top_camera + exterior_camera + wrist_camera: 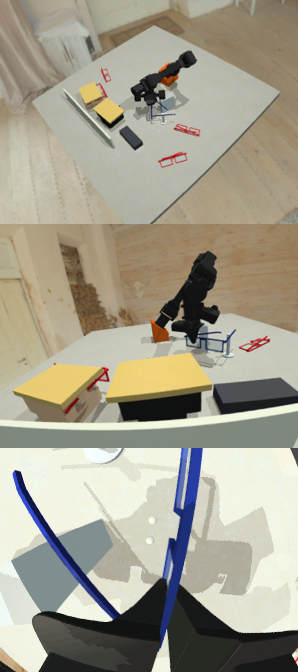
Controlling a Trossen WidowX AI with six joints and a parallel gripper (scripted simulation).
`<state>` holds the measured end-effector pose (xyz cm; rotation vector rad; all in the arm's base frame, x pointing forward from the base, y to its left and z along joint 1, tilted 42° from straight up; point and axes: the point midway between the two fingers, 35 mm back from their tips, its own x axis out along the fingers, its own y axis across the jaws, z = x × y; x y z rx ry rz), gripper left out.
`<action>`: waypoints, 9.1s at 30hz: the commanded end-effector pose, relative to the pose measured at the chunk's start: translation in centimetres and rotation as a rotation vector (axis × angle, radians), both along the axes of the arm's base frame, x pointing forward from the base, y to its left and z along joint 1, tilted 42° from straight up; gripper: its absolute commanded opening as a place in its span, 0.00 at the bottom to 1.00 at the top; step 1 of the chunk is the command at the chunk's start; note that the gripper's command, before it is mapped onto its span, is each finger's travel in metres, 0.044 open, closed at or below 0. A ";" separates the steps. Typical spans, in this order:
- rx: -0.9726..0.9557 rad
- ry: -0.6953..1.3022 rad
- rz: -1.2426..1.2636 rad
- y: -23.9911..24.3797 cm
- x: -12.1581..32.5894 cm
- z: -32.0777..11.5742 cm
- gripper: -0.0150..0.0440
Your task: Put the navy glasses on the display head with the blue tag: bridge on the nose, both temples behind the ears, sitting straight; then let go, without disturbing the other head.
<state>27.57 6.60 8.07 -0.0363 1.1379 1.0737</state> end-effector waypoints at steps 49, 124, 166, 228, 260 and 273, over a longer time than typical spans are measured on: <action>-0.009 0.001 0.000 -1.0 2.4 7.2 0.25; 0.000 -0.003 0.001 5.9 5.6 5.4 0.25; 0.000 -0.004 0.001 6.2 7.6 5.8 0.25; 0.001 -0.006 0.001 7.1 9.5 6.6 0.25; 0.001 -0.005 0.001 6.5 8.8 6.1 0.25; -0.003 -0.004 0.001 3.6 8.6 8.8 0.25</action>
